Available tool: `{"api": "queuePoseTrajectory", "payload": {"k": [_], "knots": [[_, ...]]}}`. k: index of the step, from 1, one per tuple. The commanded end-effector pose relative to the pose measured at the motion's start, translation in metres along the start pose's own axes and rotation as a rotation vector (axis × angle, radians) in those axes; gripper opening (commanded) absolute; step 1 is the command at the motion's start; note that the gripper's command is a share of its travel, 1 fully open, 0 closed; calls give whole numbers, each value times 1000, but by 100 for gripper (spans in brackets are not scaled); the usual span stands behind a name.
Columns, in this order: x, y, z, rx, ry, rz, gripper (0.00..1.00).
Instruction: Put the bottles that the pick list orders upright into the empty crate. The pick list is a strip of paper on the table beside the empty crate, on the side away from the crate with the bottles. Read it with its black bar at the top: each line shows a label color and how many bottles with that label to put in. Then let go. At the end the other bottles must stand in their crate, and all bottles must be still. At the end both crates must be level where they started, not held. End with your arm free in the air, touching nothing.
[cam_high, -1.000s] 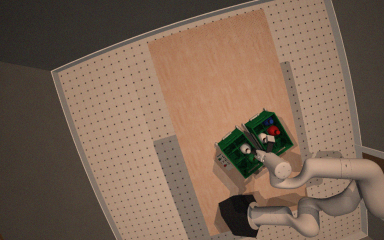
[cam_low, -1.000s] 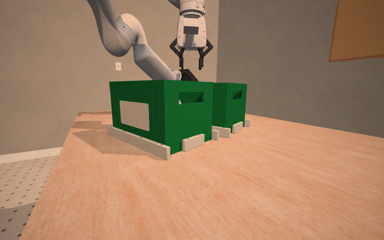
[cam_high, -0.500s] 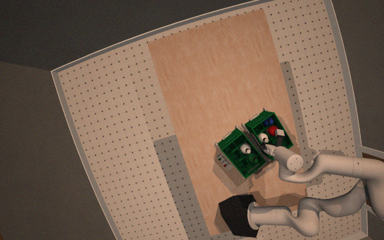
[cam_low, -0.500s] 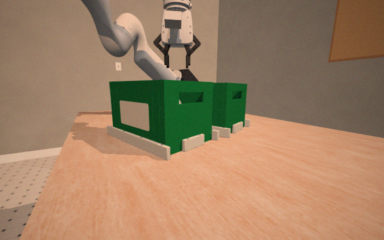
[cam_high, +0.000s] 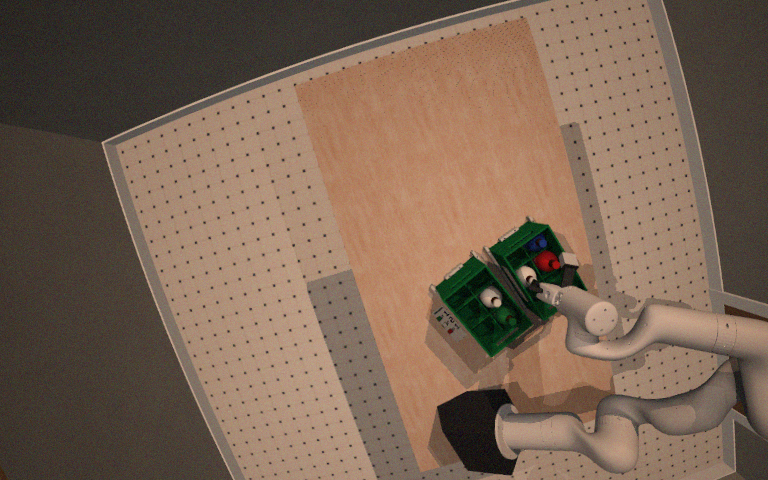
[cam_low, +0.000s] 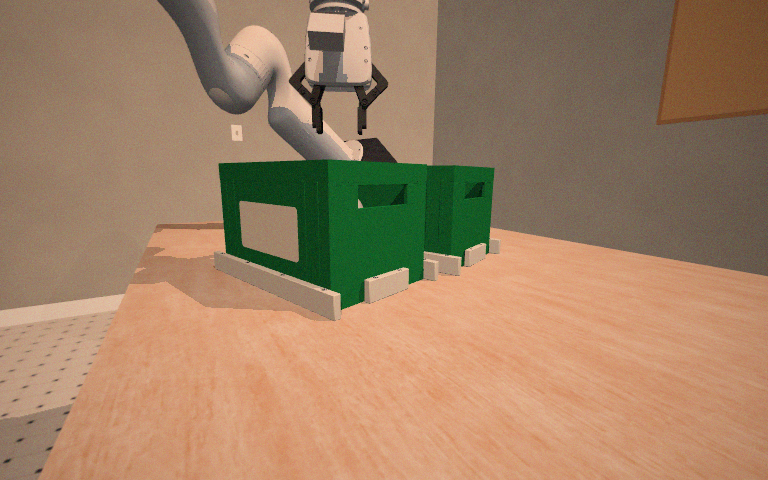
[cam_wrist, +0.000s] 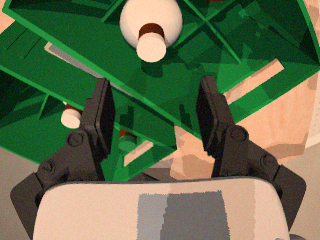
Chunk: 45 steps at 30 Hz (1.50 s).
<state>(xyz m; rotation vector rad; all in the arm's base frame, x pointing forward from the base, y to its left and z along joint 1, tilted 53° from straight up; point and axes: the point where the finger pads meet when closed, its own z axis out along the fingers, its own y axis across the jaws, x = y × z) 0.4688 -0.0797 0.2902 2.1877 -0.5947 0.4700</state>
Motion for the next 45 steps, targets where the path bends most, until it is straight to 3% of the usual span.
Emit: {"api": "queuePoseTrajectory", "payload": {"k": [1, 45], "knots": [[1, 0, 1, 1, 1, 1, 65], [1, 0, 51, 1, 1, 1, 65]]}}
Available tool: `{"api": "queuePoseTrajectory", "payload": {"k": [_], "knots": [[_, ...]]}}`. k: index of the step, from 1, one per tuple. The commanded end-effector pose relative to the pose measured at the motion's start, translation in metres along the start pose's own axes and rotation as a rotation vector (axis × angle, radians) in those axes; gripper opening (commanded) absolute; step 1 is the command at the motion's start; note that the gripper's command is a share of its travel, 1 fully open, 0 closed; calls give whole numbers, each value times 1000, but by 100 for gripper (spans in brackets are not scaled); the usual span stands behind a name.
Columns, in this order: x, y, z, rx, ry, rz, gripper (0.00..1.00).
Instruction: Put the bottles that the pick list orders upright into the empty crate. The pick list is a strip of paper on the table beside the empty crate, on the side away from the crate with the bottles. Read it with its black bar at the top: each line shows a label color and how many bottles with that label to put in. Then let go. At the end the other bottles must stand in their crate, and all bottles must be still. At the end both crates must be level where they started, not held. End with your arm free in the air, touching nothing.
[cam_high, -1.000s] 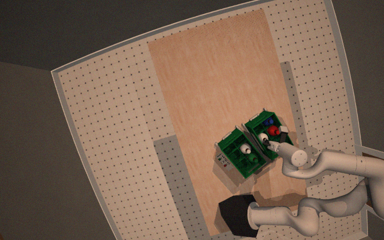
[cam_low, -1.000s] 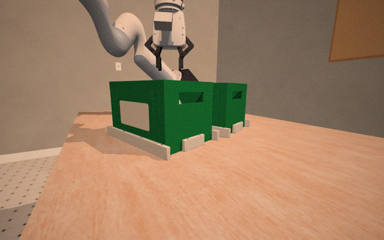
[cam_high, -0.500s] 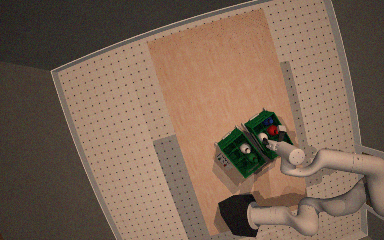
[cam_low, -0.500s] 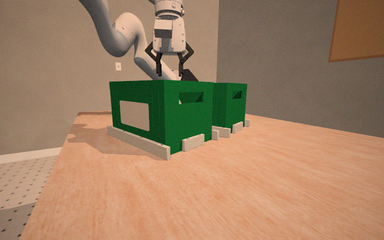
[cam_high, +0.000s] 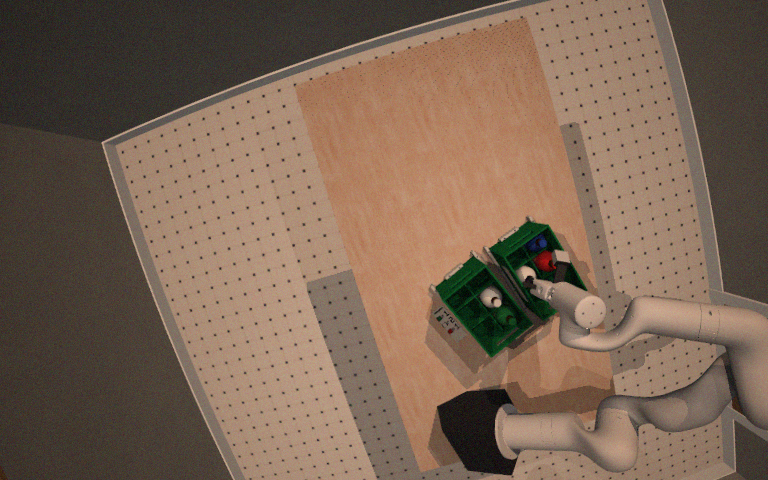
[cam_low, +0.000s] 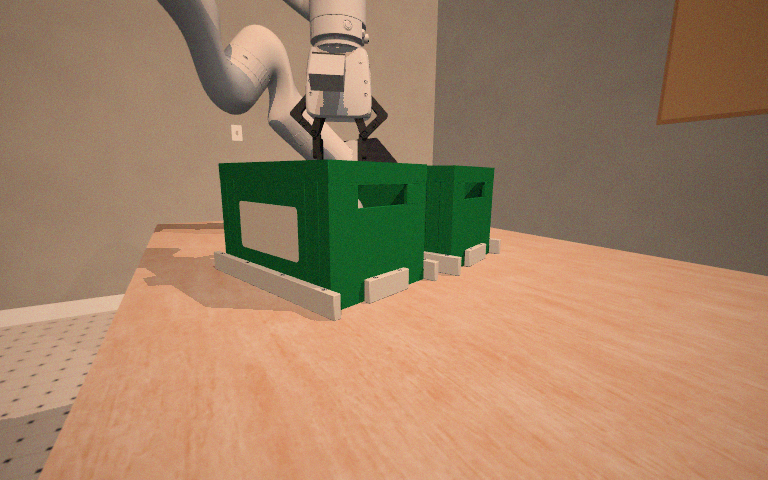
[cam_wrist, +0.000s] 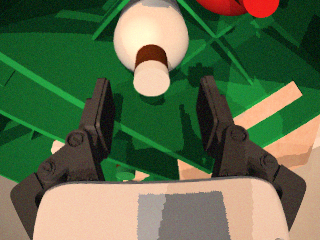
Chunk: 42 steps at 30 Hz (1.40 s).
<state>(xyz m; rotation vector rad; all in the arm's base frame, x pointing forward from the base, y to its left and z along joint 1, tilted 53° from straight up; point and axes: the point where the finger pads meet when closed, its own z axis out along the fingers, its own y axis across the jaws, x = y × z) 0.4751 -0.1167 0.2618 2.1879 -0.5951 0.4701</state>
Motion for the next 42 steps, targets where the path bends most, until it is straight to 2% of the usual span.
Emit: {"api": "queuePoseTrajectory", "payload": {"k": [1, 27, 40, 41, 42], "knots": [[0, 0, 6, 1, 1, 1, 65], [1, 0, 38, 1, 1, 0, 65], [1, 0, 38, 1, 1, 0, 65], [0, 0, 35, 1, 1, 0, 0], [0, 0, 35, 1, 1, 0, 0]]}}
